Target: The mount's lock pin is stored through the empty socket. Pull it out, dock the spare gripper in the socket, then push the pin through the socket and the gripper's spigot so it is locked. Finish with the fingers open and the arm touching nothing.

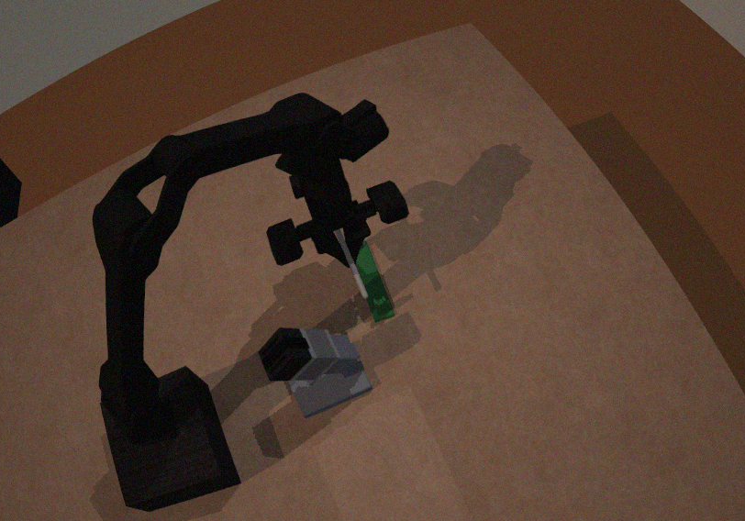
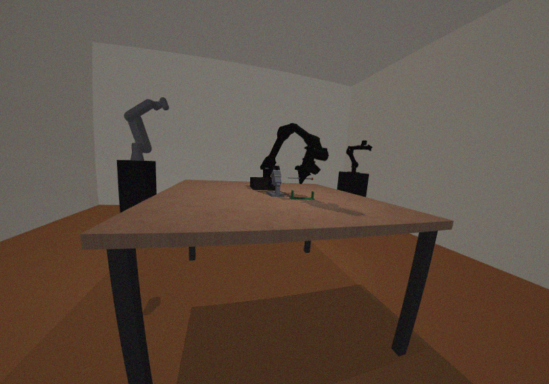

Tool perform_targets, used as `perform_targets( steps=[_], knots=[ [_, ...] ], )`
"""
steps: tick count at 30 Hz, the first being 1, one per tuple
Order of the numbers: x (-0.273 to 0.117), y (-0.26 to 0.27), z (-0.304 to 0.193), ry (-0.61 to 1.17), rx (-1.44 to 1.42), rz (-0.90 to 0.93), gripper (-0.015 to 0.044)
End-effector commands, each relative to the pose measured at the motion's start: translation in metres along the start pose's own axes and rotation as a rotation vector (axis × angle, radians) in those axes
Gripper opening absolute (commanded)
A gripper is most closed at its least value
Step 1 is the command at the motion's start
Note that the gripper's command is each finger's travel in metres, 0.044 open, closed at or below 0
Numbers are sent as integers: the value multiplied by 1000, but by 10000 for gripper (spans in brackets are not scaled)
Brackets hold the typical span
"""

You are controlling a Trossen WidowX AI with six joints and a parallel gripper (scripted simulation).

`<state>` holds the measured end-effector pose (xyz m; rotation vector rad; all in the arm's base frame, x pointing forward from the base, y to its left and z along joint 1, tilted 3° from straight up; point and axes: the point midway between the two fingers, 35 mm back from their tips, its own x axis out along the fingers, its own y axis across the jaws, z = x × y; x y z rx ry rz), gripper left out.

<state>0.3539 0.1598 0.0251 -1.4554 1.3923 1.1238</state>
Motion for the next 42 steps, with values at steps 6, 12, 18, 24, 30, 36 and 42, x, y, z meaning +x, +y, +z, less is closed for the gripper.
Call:
perform_targets(
  steps=[6,12,18,24,30,36,42],
  knots=[
    [-7,23,-4,-4,-14,-7,0],
    [-10,39,-6,-4,-27,-9,0],
    [-12,55,-10,-4,-40,-11,0],
    [-13,71,-13,-4,-54,-13,0],
    [-8,75,-13,-5,-58,-14,0],
    [22,75,-4,-7,-61,-11,0],
    [38,77,0,-8,-63,-13,0]
  ],
)
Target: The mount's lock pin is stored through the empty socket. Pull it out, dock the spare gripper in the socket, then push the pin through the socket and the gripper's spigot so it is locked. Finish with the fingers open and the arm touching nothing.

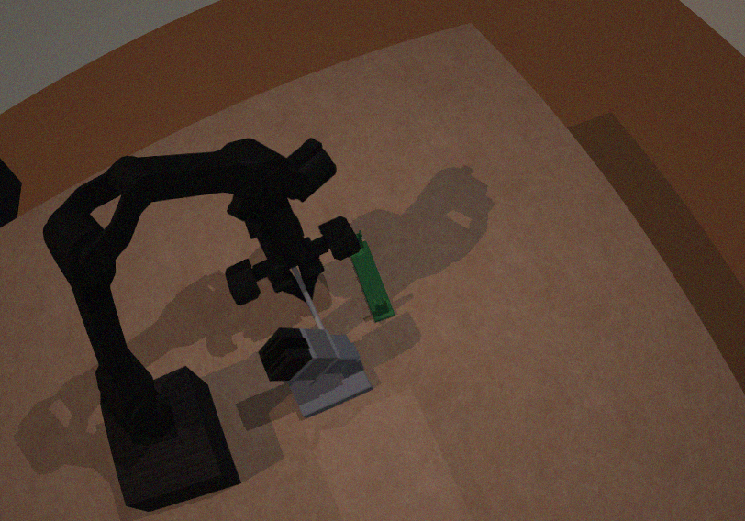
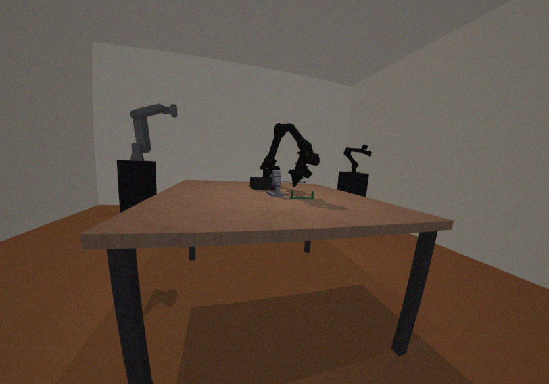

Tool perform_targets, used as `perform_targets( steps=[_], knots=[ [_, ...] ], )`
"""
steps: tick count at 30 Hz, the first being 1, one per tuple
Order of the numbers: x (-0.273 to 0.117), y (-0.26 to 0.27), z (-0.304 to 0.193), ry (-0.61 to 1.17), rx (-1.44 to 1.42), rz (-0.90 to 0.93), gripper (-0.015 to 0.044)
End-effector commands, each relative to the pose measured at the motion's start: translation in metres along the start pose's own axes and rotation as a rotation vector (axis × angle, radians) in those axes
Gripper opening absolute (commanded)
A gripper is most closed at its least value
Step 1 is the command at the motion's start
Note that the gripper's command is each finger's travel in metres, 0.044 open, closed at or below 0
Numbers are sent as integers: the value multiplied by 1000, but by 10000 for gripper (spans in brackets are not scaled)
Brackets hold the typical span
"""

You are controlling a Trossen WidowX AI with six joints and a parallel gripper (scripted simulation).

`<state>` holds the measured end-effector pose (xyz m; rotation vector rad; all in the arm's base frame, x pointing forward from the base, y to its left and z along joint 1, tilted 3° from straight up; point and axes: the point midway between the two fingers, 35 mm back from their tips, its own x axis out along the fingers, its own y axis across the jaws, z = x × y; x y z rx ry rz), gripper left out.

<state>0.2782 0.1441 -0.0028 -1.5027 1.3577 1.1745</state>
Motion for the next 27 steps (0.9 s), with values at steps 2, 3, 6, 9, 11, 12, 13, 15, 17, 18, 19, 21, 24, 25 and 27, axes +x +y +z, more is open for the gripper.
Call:
perform_targets(
  steps=[2,3,6,9,11,12,13,15,17,18,19,21,24,25,27],
  knots=[
    [7,1,2,-5,1,-3,0],
    [7,0,1,-5,1,-2,0],
    [5,-1,-2,-6,0,0,0],
    [5,0,-4,-5,1,0,0],
    [6,1,-5,-5,2,-2,0],
    [7,1,-6,-5,1,-1,0],
    [7,1,-7,-5,1,-1,0],
    [7,1,-8,-5,1,-1,0],
    [8,0,-9,-5,1,-1,0],
    [8,0,-10,-5,1,-1,0],
    [8,-1,-10,-5,1,-1,0],
    [8,-1,-12,-5,1,-1,0],
    [8,-1,-13,-5,1,0,0],
    [8,-1,-14,-5,1,0,0],
    [9,-1,-15,-5,0,1,0]
  ],
)
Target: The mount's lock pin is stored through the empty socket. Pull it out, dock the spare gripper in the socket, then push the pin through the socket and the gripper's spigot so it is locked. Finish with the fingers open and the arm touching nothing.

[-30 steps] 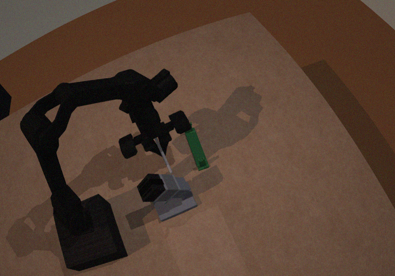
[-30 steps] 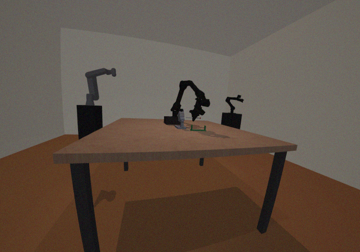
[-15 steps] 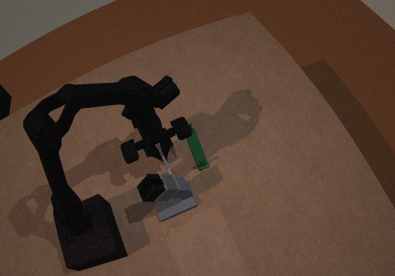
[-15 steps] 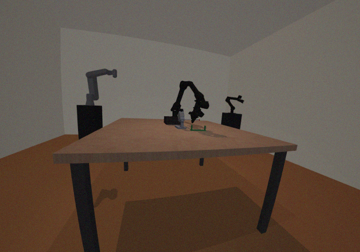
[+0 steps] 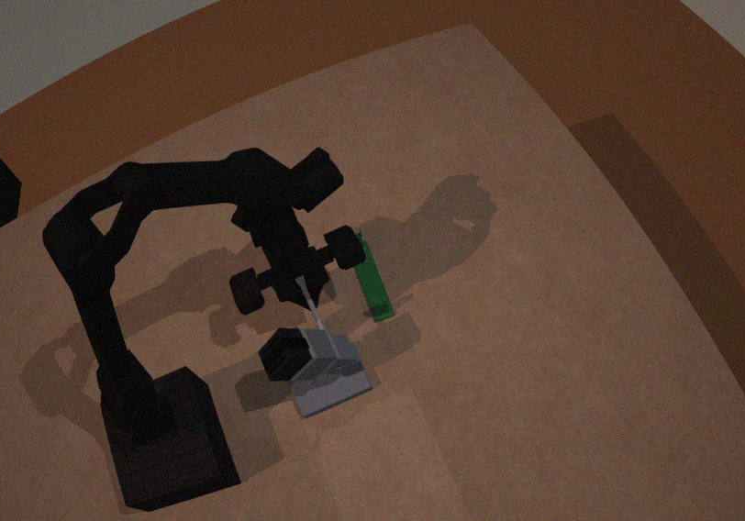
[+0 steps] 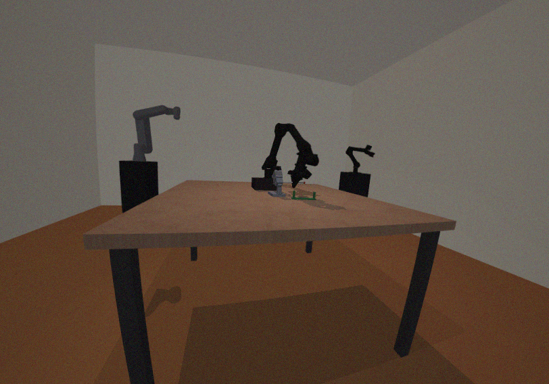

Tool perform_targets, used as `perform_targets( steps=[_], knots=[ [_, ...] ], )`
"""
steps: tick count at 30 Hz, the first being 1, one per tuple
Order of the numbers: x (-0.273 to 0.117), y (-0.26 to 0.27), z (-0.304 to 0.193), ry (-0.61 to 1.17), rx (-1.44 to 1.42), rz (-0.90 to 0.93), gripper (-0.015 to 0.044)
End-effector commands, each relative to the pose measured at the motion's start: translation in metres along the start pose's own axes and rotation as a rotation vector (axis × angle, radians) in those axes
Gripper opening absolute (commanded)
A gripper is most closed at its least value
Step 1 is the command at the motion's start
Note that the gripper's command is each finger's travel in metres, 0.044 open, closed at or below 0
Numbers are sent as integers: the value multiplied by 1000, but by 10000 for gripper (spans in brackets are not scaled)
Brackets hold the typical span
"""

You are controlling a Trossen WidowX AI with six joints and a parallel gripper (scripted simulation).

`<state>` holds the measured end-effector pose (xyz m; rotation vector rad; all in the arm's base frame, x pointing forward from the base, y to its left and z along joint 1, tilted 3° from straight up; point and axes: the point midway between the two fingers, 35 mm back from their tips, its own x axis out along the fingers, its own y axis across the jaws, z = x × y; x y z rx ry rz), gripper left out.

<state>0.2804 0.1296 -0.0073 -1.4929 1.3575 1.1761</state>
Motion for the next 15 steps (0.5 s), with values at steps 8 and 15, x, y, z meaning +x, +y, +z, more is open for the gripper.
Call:
perform_targets(
  steps=[8,15],
  knots=[
    [2,1,-7,2,-5,-1,0],
    [3,0,-12,1,-5,1,0]
  ],
)
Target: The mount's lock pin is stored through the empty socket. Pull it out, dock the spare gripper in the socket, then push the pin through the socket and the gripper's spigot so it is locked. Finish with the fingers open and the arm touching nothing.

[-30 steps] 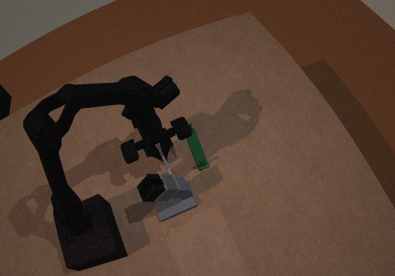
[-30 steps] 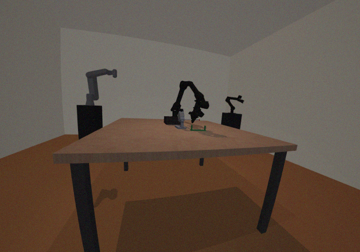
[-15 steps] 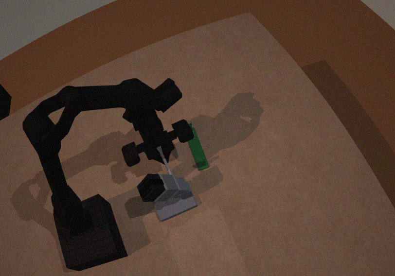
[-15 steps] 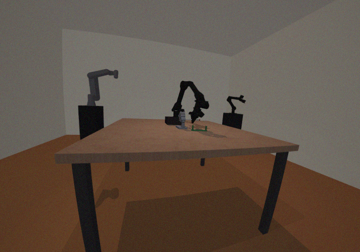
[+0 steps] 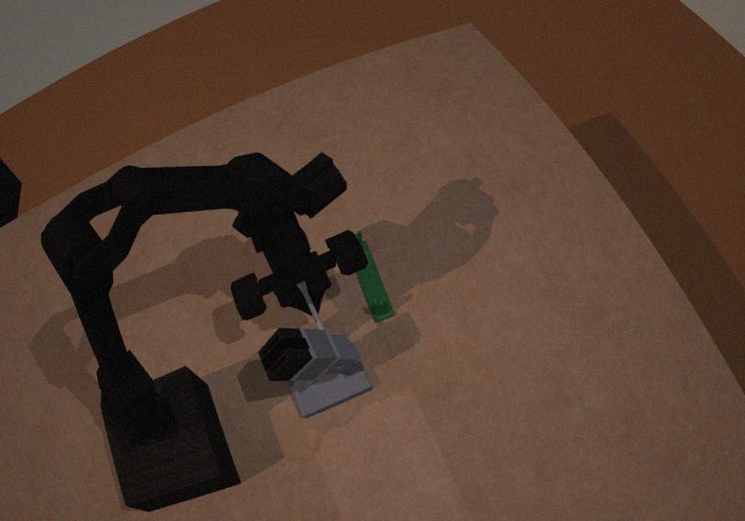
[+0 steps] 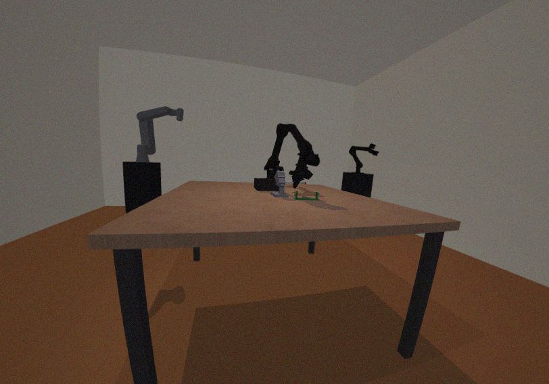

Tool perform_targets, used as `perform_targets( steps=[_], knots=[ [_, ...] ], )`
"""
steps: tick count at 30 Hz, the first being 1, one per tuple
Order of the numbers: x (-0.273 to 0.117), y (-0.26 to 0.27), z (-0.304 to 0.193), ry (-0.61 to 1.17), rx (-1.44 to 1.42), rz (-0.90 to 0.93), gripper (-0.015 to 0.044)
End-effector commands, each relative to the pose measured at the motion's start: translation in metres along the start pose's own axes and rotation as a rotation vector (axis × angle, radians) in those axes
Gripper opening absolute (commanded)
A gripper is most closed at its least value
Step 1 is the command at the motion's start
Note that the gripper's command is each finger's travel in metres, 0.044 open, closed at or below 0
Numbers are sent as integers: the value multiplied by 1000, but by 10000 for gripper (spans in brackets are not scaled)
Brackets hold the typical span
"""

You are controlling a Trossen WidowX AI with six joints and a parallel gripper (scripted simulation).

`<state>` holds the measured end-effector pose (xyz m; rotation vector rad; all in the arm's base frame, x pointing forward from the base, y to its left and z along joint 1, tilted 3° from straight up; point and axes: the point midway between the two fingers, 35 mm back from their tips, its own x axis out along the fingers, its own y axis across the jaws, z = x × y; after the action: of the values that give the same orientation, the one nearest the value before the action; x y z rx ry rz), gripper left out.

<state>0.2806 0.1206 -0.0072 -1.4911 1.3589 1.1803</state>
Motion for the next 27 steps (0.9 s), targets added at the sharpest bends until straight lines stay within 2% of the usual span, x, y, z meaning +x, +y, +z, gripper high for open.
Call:
perform_targets(
  steps=[1,27],
  knots=[
    [1,-1,-3,3,-4,-2,0],
    [5,0,-19,3,-6,4,0]
  ],
)
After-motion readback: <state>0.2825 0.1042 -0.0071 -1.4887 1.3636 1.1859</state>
